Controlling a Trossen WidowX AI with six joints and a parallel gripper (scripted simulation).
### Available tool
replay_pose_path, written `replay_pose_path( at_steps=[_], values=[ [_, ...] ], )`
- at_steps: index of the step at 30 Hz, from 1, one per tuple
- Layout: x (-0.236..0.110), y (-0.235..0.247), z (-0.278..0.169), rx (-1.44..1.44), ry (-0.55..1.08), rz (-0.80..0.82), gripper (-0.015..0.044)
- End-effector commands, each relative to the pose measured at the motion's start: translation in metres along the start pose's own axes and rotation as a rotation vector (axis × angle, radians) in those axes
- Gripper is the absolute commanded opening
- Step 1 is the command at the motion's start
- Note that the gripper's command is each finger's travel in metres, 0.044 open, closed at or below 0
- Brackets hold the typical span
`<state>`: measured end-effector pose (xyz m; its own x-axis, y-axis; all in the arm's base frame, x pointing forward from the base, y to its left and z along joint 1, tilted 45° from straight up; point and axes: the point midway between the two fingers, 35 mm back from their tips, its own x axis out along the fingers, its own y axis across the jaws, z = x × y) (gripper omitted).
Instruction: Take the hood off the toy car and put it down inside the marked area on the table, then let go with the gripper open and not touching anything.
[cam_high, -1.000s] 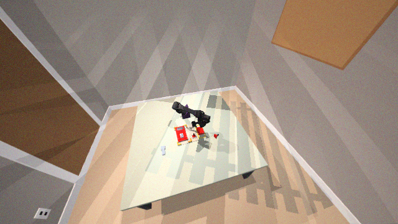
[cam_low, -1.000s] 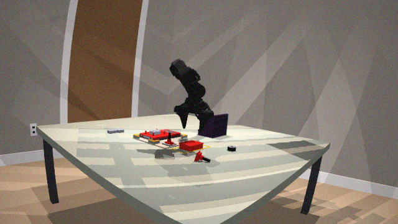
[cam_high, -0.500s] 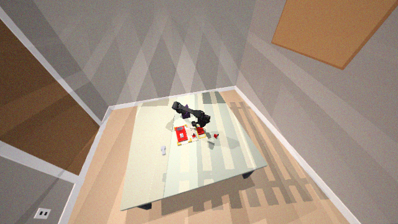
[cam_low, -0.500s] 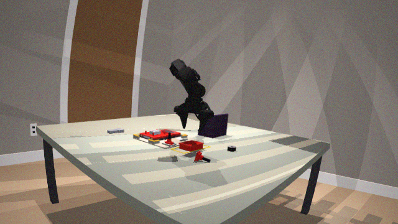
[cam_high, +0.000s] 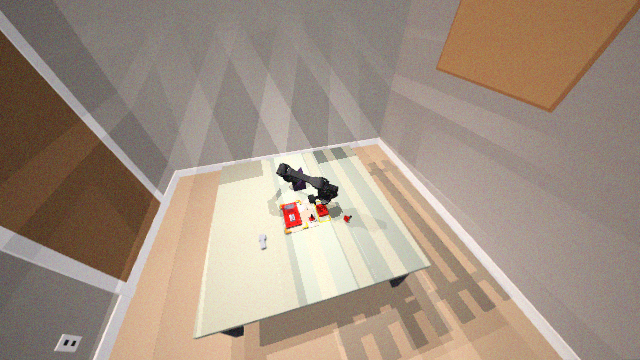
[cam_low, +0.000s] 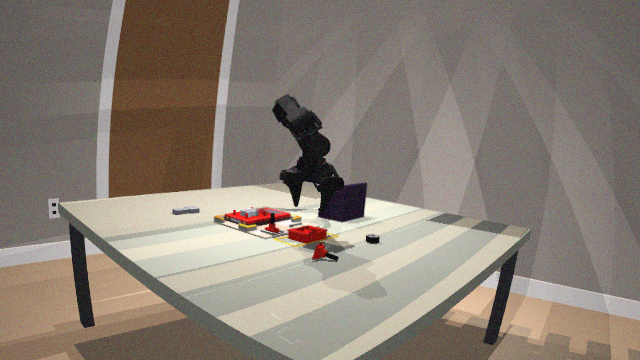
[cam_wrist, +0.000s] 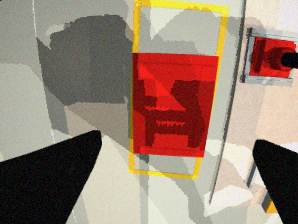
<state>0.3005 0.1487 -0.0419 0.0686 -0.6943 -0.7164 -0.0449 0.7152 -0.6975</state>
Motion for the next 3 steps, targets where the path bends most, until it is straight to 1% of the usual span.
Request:
replay_pose_path(
  at_steps=[1,3],
  values=[
    [-0.0016,0.0007,0.0005,0.004,0.0,0.005,0.044],
    [-0.0016,0.0007,0.0005,0.004,0.0,0.005,0.044]
  ],
)
